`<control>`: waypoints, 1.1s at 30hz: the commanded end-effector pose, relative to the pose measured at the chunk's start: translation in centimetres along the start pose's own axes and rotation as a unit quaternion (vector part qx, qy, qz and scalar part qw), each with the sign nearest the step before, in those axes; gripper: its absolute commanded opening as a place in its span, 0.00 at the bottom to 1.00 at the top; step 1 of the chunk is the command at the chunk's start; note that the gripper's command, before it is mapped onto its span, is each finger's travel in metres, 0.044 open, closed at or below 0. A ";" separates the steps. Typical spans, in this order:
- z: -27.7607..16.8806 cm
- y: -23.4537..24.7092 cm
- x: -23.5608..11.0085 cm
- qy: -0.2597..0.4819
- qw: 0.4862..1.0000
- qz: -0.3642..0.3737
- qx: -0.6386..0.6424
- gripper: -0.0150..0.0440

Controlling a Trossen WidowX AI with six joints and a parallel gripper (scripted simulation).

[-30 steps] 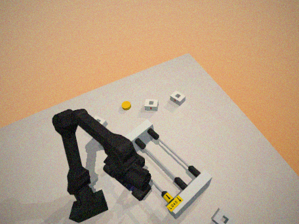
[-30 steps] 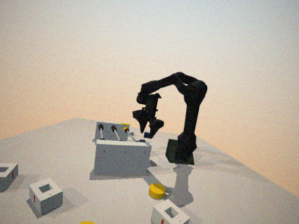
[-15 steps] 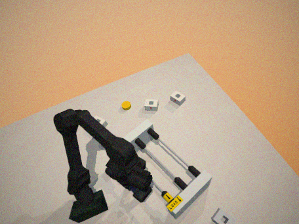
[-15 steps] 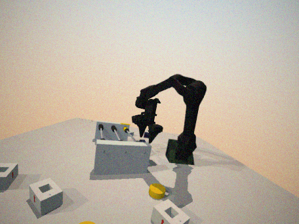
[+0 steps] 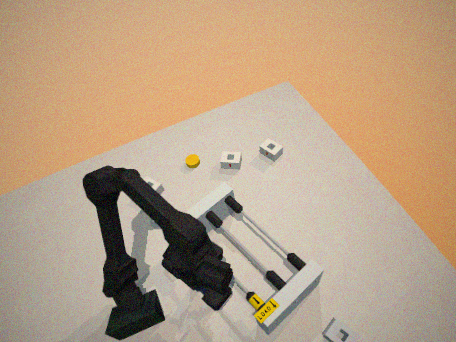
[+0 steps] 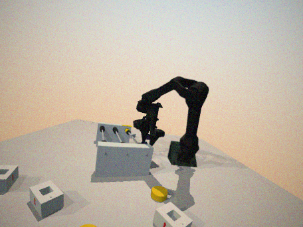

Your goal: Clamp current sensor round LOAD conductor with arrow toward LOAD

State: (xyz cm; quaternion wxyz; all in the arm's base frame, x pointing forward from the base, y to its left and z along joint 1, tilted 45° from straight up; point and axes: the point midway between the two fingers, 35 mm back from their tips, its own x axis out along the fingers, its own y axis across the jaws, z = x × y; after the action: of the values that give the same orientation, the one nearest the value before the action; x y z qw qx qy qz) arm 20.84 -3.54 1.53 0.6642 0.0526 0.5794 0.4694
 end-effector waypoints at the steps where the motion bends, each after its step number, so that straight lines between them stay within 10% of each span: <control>1: 0.0 0.0 0.0 0.000 1.000 0.001 0.000 0.69; 12: 0.0 0.0 0.0 0.000 1.000 0.001 0.000 0.56; 19: 0.1 -0.2 -2.0 0.000 1.000 0.000 0.001 0.25; 33: -0.1 0.0 -8.4 0.000 1.000 0.000 0.003 0.25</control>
State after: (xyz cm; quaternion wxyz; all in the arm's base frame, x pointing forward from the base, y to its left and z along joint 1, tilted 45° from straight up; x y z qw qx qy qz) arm 21.71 -8.56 6.80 0.6638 0.0570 0.5811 0.4674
